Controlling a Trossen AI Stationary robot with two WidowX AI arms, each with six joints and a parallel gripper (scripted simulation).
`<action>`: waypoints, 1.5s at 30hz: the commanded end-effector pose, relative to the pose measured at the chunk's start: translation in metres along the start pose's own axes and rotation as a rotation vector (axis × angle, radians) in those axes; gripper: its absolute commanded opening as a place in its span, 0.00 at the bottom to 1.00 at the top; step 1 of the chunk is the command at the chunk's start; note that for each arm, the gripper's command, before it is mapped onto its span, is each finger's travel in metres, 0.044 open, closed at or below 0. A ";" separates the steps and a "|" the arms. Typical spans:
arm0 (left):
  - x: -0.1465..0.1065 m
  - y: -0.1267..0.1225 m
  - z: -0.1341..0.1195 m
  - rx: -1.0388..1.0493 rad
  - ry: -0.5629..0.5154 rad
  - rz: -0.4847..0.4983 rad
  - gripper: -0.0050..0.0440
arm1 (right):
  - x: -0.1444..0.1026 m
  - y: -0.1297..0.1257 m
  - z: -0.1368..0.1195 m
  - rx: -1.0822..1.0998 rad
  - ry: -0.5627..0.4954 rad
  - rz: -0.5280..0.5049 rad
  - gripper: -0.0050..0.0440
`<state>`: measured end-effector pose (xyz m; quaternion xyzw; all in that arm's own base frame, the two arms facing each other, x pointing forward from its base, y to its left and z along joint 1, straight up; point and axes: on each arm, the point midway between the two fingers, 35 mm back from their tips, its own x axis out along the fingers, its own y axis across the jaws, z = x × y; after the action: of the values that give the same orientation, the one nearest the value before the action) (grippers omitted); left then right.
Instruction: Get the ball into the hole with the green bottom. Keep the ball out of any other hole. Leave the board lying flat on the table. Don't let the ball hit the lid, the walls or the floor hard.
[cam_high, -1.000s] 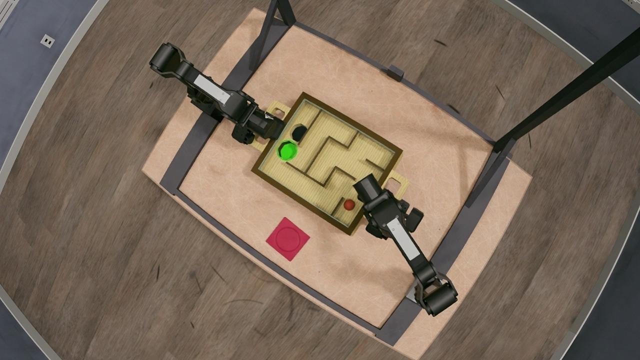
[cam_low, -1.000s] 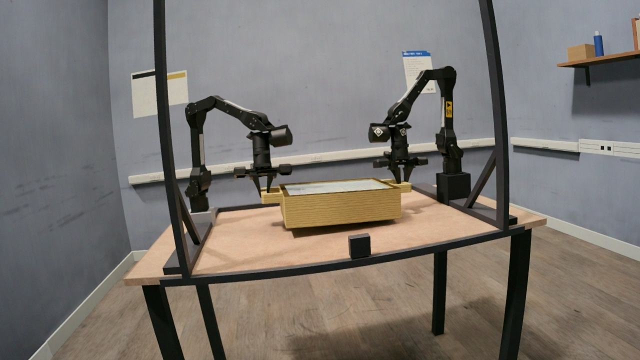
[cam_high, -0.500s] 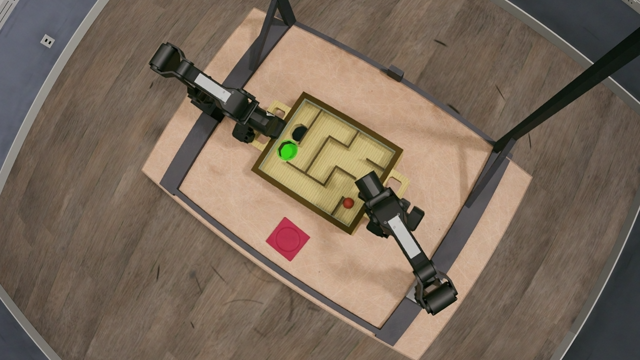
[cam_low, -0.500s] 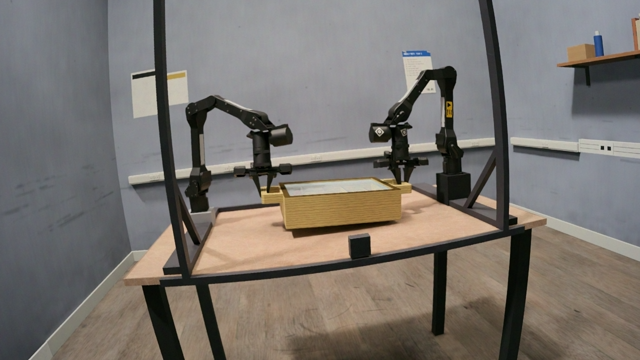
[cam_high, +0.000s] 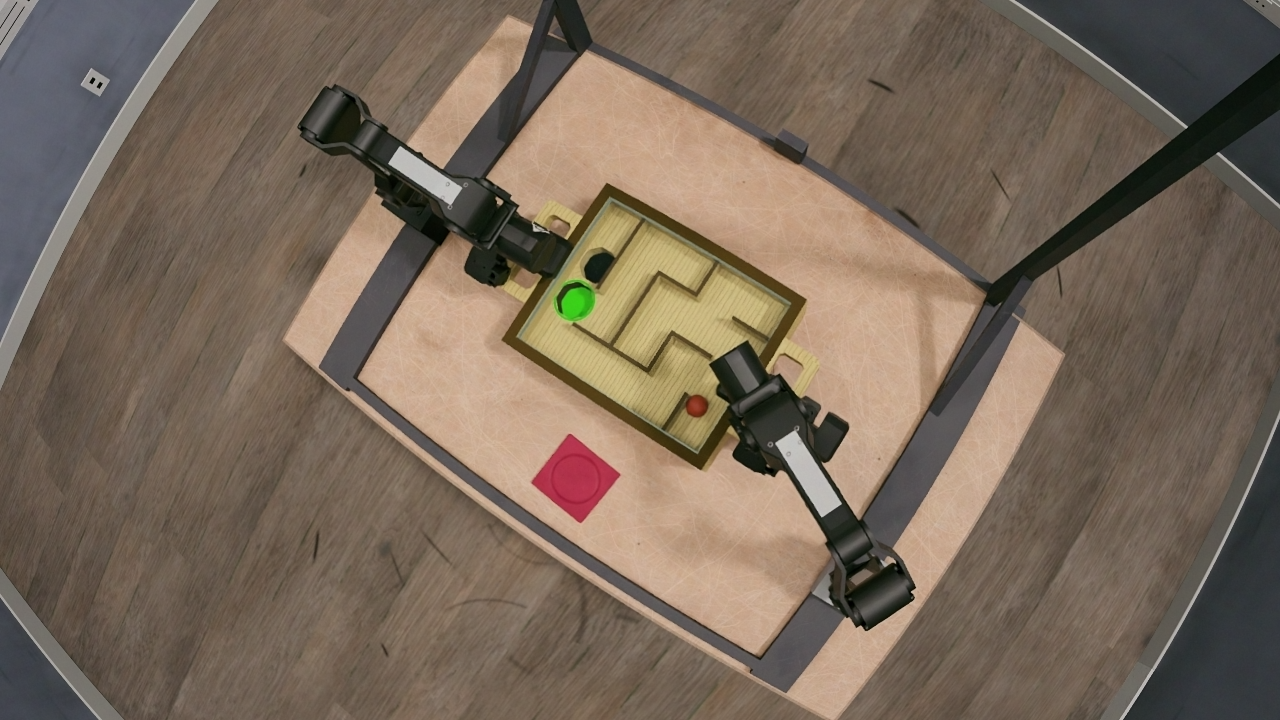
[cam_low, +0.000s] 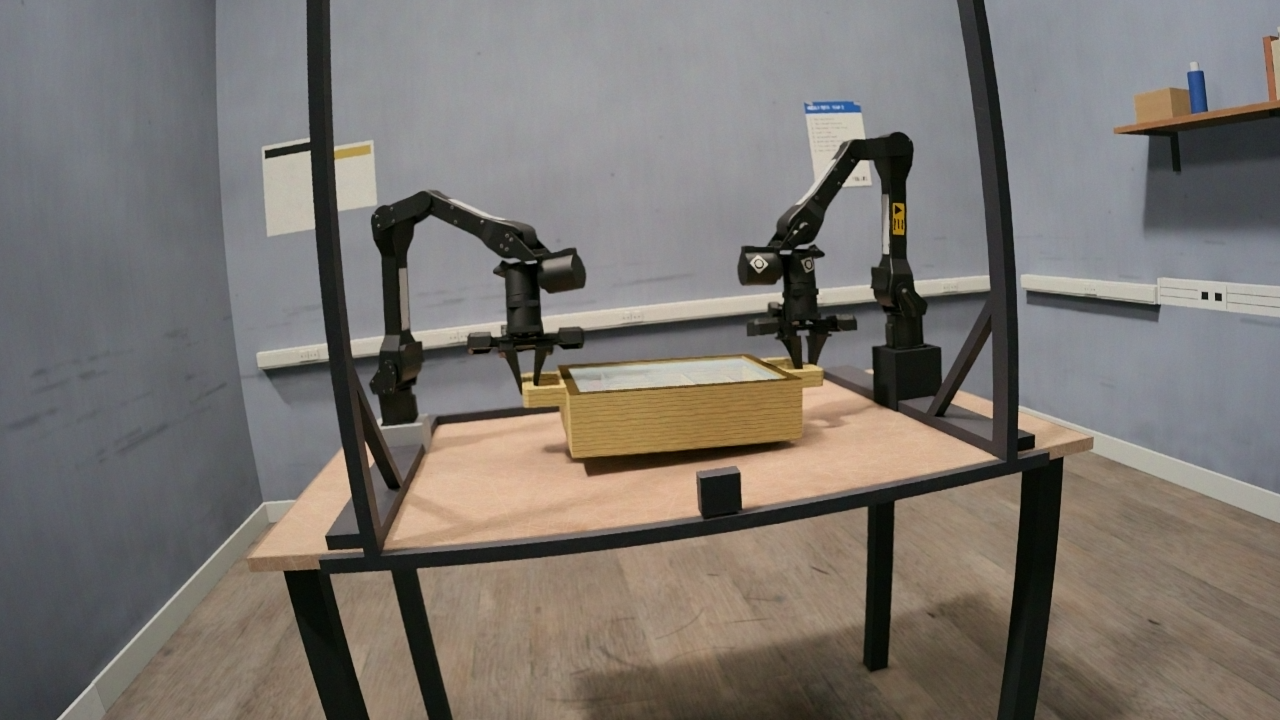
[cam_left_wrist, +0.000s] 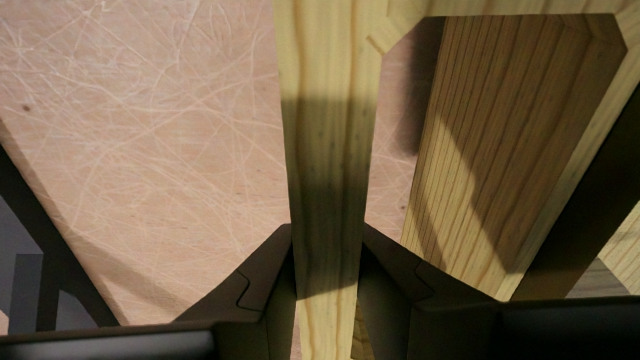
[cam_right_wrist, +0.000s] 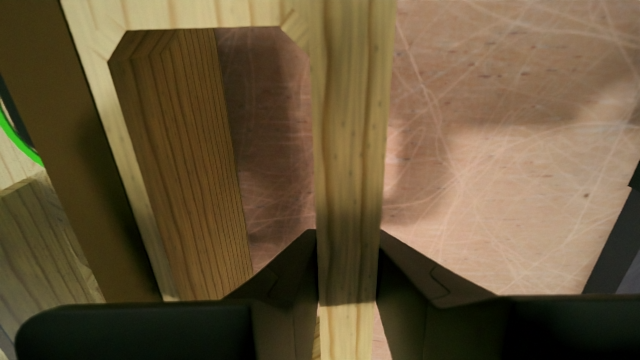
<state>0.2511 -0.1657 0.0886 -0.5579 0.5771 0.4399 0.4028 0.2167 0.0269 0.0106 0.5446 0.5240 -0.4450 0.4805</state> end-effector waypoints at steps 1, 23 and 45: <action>-0.015 -0.003 -0.012 0.017 0.035 -0.035 0.00 | -0.010 0.006 -0.003 -0.009 0.007 0.037 0.00; -0.014 -0.003 -0.012 0.019 0.033 -0.039 0.00 | -0.011 0.008 -0.003 -0.008 0.003 0.038 0.00; 0.003 0.003 -0.003 0.038 0.068 -0.101 0.00 | -0.027 0.012 -0.003 0.004 0.036 -0.036 0.00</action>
<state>0.2462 -0.1630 0.0702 -0.5790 0.5705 0.4099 0.4137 0.2210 0.0243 0.0269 0.5369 0.5485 -0.4550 0.4515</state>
